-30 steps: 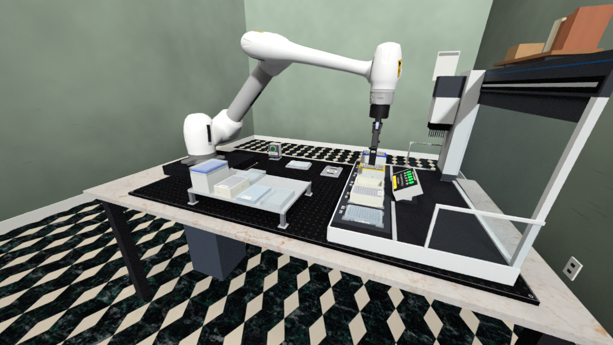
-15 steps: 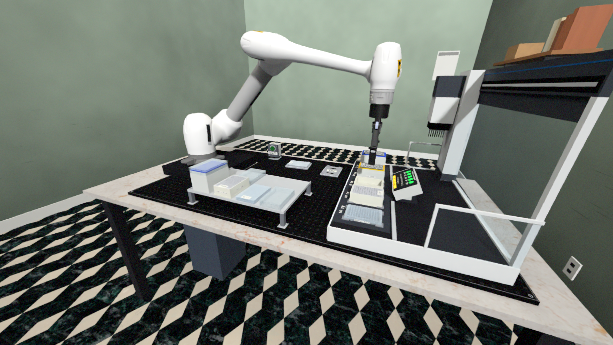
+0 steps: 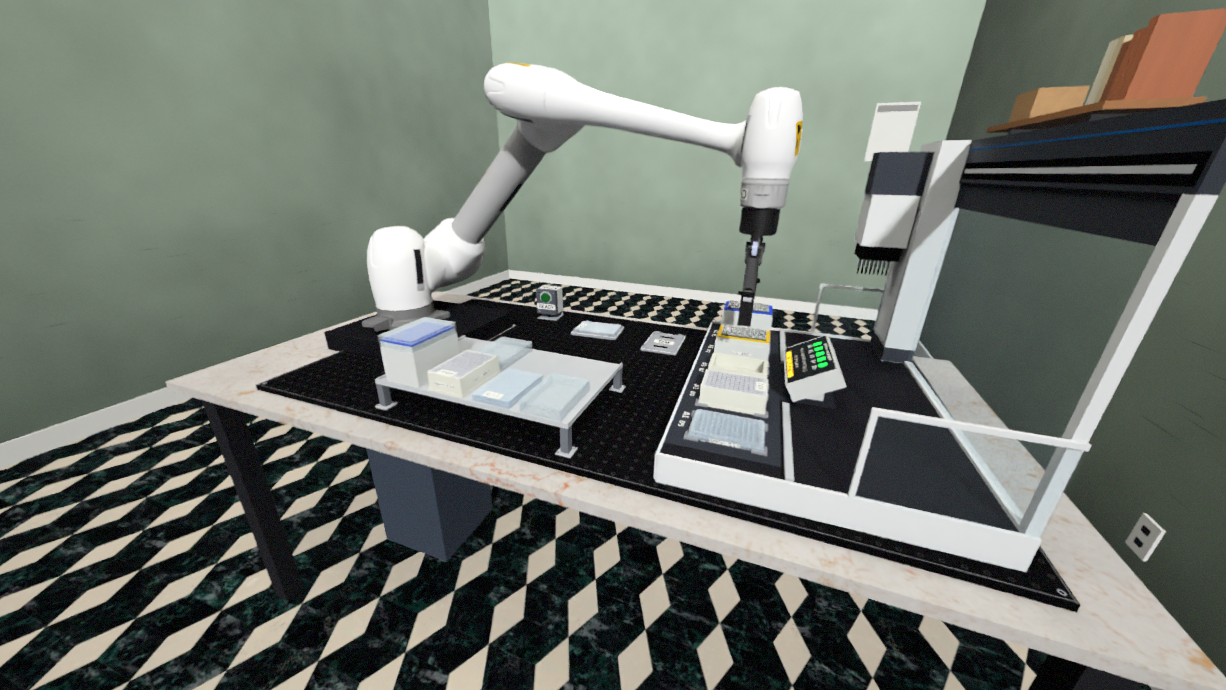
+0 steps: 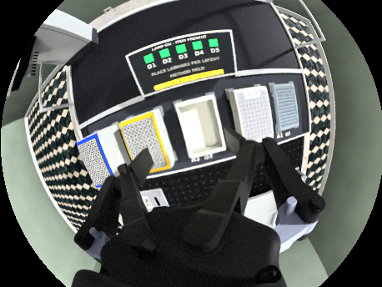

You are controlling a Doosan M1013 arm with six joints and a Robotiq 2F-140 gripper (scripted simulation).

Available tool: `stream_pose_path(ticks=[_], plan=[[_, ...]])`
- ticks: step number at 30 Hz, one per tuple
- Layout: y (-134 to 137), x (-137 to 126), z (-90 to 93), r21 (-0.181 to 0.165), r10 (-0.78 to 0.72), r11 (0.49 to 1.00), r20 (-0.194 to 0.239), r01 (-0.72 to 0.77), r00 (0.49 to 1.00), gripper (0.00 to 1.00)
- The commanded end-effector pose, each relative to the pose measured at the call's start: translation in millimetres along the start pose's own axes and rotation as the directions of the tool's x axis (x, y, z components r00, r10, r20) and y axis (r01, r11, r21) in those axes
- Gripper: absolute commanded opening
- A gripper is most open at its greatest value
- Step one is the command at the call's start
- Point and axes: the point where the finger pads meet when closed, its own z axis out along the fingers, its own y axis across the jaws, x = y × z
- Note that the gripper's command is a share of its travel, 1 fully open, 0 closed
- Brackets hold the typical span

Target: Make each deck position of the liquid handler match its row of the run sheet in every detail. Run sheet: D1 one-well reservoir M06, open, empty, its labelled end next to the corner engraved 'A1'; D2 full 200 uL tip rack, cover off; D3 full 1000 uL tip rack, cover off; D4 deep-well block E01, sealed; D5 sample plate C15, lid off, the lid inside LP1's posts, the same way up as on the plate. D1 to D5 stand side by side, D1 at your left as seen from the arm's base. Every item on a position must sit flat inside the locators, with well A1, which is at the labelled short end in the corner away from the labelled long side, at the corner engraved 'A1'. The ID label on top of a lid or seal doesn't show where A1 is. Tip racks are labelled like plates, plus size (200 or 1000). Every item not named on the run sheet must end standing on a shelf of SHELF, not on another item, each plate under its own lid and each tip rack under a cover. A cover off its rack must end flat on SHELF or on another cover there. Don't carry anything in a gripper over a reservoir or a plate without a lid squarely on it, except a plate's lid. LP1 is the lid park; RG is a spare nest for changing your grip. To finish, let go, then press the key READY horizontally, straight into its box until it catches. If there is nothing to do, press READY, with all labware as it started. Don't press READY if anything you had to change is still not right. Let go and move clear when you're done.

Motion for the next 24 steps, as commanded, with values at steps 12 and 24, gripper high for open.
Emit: stream_pose_path(ticks=[12,24], plan=[[-65.5,0.4,-1.7,0.000,0.000,1.000,-0.002,0.000,1.000,0.79],[-94.5,0.3,-1.7,0.001,0.000,1.000,-0.002,0.000,1.000,0.79]])
